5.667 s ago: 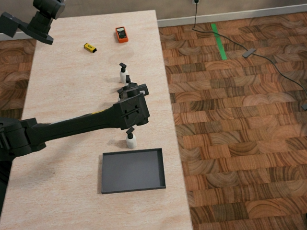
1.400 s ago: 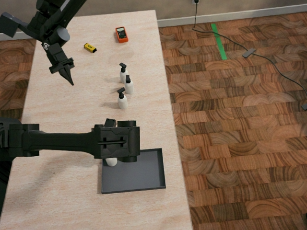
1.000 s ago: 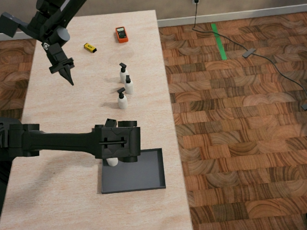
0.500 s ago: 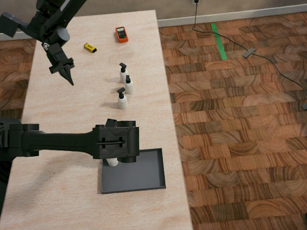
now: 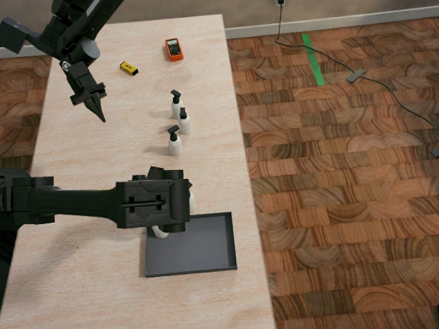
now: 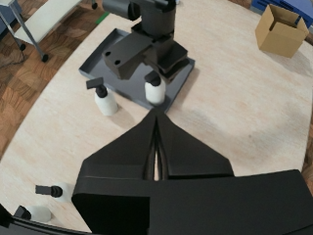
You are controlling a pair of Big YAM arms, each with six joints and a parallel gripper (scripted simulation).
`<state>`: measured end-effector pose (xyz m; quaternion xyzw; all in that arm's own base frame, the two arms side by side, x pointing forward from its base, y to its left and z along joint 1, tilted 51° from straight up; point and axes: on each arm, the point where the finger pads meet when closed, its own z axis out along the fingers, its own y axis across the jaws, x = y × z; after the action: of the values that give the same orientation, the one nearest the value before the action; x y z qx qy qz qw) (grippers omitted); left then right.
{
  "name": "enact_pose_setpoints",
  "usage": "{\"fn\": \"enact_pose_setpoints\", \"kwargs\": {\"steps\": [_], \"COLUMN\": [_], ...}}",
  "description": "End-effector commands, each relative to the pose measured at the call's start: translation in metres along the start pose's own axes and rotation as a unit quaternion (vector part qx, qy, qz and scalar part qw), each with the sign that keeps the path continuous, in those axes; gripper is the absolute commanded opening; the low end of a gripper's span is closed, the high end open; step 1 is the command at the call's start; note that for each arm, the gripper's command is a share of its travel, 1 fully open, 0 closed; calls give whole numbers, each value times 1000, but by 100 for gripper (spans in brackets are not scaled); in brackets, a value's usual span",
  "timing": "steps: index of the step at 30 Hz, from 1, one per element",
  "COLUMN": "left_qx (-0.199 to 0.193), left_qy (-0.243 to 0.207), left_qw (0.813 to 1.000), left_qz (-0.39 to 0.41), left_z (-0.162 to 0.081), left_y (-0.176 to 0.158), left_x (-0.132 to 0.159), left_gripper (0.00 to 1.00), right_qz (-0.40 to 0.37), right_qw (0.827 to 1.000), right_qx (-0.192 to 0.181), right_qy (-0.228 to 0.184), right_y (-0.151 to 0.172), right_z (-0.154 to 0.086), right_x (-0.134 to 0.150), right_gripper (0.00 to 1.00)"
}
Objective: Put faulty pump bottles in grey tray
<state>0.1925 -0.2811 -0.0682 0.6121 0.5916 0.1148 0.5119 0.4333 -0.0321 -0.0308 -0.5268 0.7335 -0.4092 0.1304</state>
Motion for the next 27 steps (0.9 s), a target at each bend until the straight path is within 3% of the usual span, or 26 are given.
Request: {"fn": "enact_pose_setpoints", "kwargs": {"steps": [1,6,9,11,16,27], "left_qx": [-3,-3,-3,-3,-3,-3], "left_qy": [-11,-11,-11,-11,-11,-11], "left_qw": [1000,1000,1000,1000,1000,1000], "left_qz": [-2,-2,-2,-2,-2,-2], "left_z": [1,1,1,1,1,1], "left_y": [1,1,1,1,1,1], "left_x": [-7,-7,-7,-7,-7,-7], "left_gripper": [0,0,0,0,0,0], "right_qz": [-5,3,-1,15,78,338], "right_qw": [1000,1000,1000,1000,997,941], "right_qx": [-4,7,1,1,3,0], "right_qy": [-9,-7,-5,-10,-11,-14], "right_y": [12,-5,1,3,0,-4], "right_z": [-27,-15,-13,-21,-28,-77], "right_x": [-5,-10,-10,-12,-12,-12], "right_gripper": [75,75,75,98,100,100]}}
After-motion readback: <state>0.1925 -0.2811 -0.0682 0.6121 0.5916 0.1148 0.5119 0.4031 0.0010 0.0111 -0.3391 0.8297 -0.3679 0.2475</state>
